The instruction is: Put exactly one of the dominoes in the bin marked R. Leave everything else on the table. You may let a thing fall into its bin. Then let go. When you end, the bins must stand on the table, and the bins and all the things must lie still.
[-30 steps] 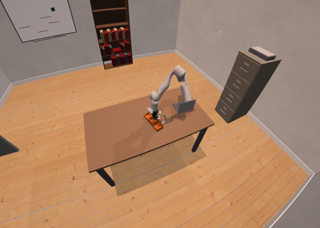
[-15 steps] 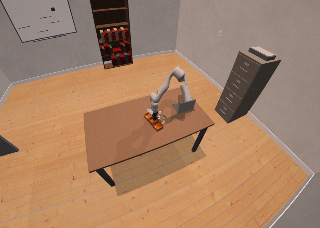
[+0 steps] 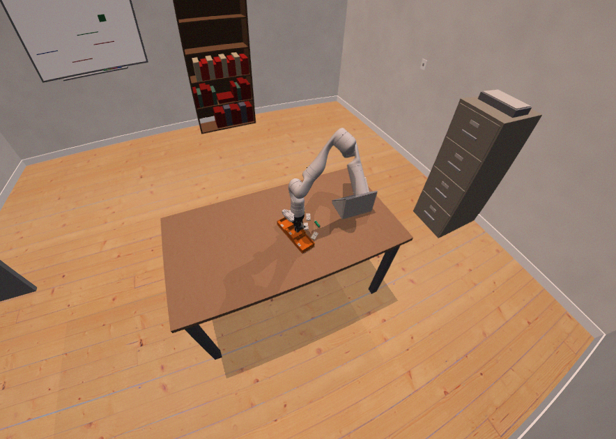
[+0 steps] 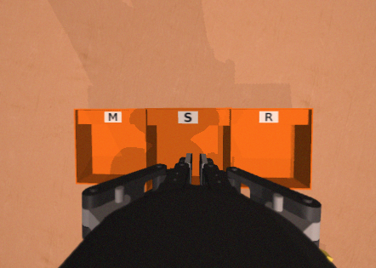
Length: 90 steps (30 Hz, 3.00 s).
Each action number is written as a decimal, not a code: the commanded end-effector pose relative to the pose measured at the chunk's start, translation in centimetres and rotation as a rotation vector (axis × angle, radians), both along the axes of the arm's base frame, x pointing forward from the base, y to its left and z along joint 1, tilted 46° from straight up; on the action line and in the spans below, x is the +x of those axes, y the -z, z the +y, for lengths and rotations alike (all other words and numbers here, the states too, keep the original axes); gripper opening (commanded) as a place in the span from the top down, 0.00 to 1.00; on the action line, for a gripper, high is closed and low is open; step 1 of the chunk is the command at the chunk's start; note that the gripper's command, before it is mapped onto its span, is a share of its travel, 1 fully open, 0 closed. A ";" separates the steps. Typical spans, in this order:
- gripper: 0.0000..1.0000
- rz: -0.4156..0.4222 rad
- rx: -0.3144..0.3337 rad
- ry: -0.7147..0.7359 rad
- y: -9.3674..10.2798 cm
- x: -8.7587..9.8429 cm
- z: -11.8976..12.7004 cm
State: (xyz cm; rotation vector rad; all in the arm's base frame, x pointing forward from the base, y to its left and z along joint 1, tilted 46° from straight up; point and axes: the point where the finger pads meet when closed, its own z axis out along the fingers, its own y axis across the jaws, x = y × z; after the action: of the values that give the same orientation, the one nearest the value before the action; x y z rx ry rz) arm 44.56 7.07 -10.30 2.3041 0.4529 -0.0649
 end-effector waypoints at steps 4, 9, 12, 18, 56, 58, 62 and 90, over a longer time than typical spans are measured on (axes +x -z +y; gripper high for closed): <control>0.91 -0.001 0.001 -0.001 0.0 0.0 0.1; 0.91 -0.001 0.001 -0.001 0.0 0.0 0.1; 0.91 -0.001 0.001 -0.001 0.0 0.0 0.1; 0.91 -0.001 0.001 -0.001 0.0 0.0 0.1; 0.91 -0.001 0.001 -0.001 -4.2 -0.5 4.3; 0.91 -0.001 0.001 -0.001 -4.2 -0.5 4.3; 0.91 -0.001 0.001 -0.001 -4.2 -0.5 4.3; 0.91 -0.001 0.002 -0.001 2.6 -3.4 8.4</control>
State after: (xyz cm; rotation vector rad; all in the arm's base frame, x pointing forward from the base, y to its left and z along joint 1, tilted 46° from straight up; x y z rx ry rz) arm 41.22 16.08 -12.61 2.3094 0.4585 -0.0585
